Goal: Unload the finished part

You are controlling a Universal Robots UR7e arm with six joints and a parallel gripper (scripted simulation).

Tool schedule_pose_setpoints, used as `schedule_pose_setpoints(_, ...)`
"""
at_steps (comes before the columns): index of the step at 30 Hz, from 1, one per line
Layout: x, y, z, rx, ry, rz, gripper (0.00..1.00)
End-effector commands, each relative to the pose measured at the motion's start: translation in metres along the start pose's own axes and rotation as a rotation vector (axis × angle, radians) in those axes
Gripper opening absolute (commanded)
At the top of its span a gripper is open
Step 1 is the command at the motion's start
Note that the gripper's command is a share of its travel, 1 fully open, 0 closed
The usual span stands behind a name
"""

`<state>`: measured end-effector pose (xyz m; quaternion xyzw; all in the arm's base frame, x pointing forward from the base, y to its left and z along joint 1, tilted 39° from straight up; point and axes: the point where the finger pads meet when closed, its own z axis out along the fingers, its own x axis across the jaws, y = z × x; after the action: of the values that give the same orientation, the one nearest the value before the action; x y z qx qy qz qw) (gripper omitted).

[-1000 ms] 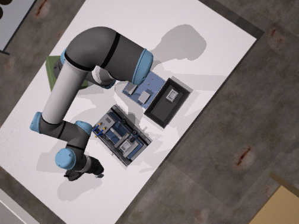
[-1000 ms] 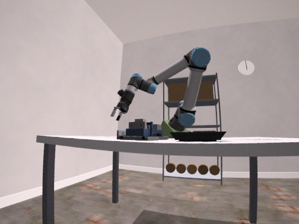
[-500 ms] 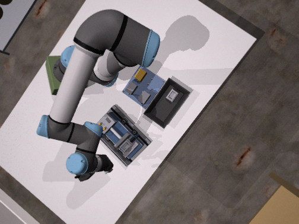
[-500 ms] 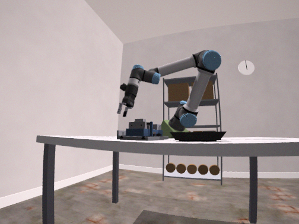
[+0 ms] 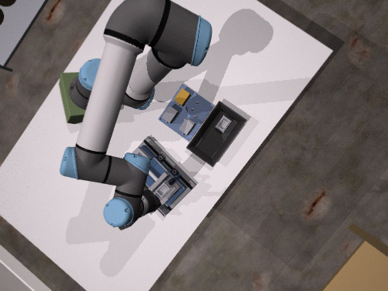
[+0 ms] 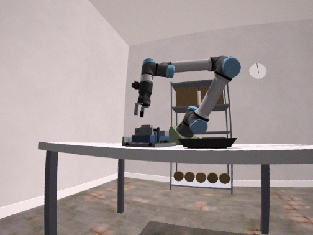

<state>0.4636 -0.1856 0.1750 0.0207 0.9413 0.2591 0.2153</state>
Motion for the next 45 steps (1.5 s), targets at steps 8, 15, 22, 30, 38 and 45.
schedule_pose_setpoints(8,0.005,0.042,-0.016,-0.038,0.067,-0.011,1.00)
schedule_pose_setpoints(15,0.006,0.049,-0.018,-0.044,0.077,-0.013,1.00)
schedule_pose_setpoints(22,0.006,0.050,-0.018,-0.044,0.078,-0.013,0.00)
schedule_pose_setpoints(30,0.006,0.050,-0.018,-0.044,0.078,-0.013,0.00)
schedule_pose_setpoints(38,0.006,0.050,-0.018,-0.044,0.078,-0.013,0.00)
schedule_pose_setpoints(45,0.006,0.050,-0.018,-0.044,0.078,-0.013,0.00)
